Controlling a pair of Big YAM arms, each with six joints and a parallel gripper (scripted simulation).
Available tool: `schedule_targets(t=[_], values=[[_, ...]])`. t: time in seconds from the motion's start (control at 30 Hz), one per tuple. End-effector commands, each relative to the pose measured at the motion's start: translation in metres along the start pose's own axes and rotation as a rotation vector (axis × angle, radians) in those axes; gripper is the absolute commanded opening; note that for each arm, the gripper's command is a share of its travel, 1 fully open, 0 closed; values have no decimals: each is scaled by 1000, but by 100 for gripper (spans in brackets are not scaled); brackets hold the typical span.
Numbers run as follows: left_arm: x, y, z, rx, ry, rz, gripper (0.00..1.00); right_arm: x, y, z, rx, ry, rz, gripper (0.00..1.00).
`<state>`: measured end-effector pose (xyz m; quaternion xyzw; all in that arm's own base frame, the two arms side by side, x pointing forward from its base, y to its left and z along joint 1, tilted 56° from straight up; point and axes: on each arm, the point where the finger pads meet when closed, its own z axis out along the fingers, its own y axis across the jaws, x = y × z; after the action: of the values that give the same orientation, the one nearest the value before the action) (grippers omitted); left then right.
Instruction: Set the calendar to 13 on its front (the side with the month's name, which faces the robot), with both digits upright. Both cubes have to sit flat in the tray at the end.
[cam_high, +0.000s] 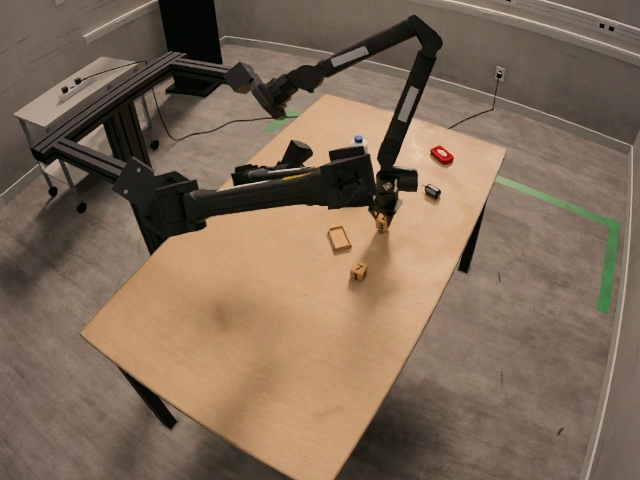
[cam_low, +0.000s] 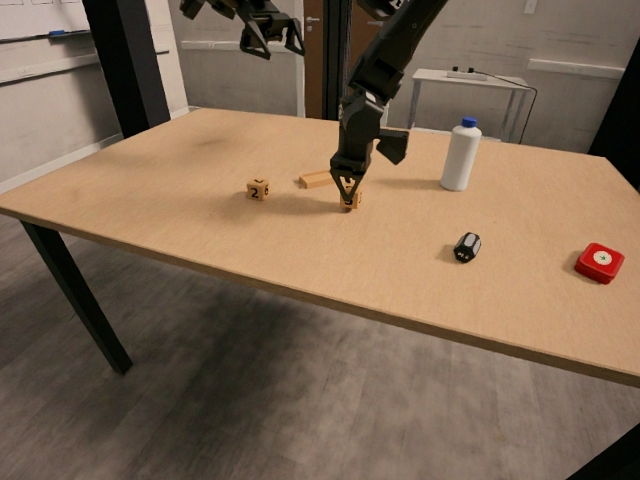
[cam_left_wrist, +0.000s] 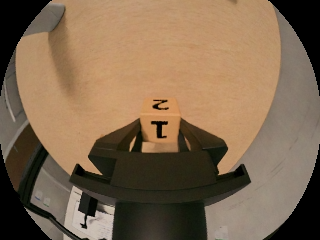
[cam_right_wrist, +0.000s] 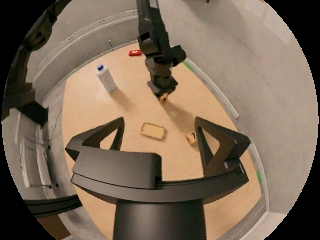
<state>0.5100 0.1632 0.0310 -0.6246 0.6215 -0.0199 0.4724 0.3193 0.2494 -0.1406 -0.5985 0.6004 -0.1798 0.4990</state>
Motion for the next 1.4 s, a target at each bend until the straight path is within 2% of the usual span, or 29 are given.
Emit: schedule_targets(t=[0.0, 0.73, 0.77, 0.8, 1.07, 1.1, 1.13, 1.17, 1.37], values=[[-2, 6, 10, -9, -5, -13, 35, -6, -4, 0, 15, -16, 10, 100], [-2, 6, 20, -10, -5, -5, 35, -6, -4, 0, 15, -16, 10, 100], [-1, 7, 20, -12, -5, -5, 35, -6, -4, 0, 15, -16, 10, 100], [4, 6, 10, -9, 5, -1, 35, -6, -4, 0, 15, -16, 10, 100], [4, 7, 10, -9, 5, -1, 35, -6, -4, 0, 15, -16, 10, 100], [4, 7, 10, -9, 5, -1, 47, -6, -4, 0, 15, -16, 10, 100], [4, 7, 10, -9, 5, -1, 52, -6, -4, 0, 15, -16, 10, 100], [8, 7, 7, -16, 13, 5, 63, -6, -4, 0, 15, -16, 10, 100], [10, -2, -10, -16, 23, 4, 64, -6, -4, 0, 15, -16, 10, 100]])
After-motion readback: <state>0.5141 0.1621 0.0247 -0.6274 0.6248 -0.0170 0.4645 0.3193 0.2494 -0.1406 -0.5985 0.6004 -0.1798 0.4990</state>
